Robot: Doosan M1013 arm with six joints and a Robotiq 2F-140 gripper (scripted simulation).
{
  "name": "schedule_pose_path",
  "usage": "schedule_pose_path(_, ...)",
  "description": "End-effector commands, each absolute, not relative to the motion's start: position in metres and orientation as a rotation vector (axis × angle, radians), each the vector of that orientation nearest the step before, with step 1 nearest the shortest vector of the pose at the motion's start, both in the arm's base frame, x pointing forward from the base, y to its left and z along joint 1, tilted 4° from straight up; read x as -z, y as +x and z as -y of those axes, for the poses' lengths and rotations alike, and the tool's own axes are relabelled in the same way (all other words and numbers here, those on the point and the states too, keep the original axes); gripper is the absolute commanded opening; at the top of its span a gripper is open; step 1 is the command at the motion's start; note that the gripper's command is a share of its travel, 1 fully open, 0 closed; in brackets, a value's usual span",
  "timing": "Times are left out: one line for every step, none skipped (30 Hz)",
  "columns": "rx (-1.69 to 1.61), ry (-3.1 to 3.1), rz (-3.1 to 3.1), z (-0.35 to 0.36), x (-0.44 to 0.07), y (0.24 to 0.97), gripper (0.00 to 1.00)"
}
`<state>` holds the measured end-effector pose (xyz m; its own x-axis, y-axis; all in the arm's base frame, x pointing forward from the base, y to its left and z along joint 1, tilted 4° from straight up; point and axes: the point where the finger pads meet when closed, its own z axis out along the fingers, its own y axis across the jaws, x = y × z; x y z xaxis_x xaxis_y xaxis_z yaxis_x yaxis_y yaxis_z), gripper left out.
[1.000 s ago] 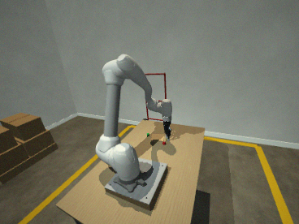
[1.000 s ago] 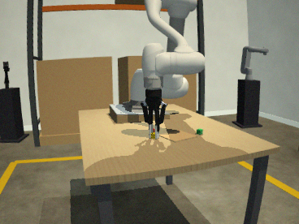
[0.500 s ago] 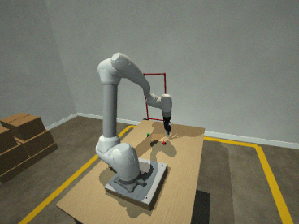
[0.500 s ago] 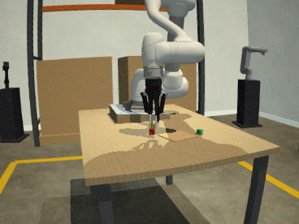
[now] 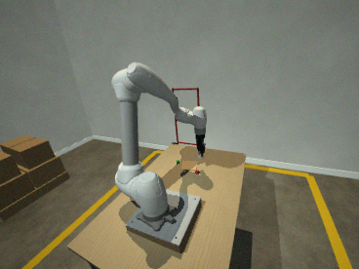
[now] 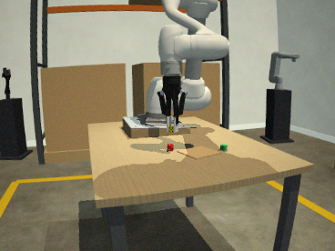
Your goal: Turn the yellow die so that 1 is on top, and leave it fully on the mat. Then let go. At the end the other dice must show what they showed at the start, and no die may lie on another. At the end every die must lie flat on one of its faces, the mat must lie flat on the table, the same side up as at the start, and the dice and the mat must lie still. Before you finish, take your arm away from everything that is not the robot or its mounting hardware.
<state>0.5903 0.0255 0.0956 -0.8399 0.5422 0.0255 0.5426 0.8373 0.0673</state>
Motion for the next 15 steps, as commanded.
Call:
schedule_pose_path(0.113,-0.887,3.006,-0.0255,-0.0957,0.5903,0.13)
schedule_pose_path(0.113,-0.887,3.006,-0.0255,-0.0957,0.5903,0.13)
schedule_pose_path(0.113,-0.887,3.006,-0.0255,-0.0957,0.5903,0.13)
schedule_pose_path(0.113,-0.887,3.006,-0.0255,-0.0957,0.5903,0.13)
schedule_pose_path(0.113,-0.886,3.006,-0.0255,-0.0957,0.5903,0.13)
schedule_pose_path(0.113,-0.882,3.008,-0.0256,-0.0957,0.5903,0.13)
schedule_pose_path(0.113,-0.876,3.010,-0.0257,-0.0957,0.5903,0.13)
schedule_pose_path(0.113,-0.865,3.013,-0.0259,-0.0957,0.5903,0.13)
schedule_pose_path(0.113,-0.850,3.018,-0.0262,-0.0957,0.5903,0.13)
schedule_pose_path(0.113,-0.830,3.024,-0.0266,-0.0958,0.5903,0.13)
schedule_pose_path(0.113,-0.803,3.032,-0.0271,-0.0958,0.5903,0.13)
schedule_pose_path(0.113,-0.770,3.041,-0.0278,-0.0959,0.5903,0.13)
schedule_pose_path(0.113,-0.731,3.052,-0.0286,-0.0960,0.5902,0.13)
schedule_pose_path(0.113,-0.683,3.064,-0.0295,-0.0961,0.5902,0.13)
schedule_pose_path(0.113,-0.628,3.077,-0.0305,-0.0962,0.5902,0.13)
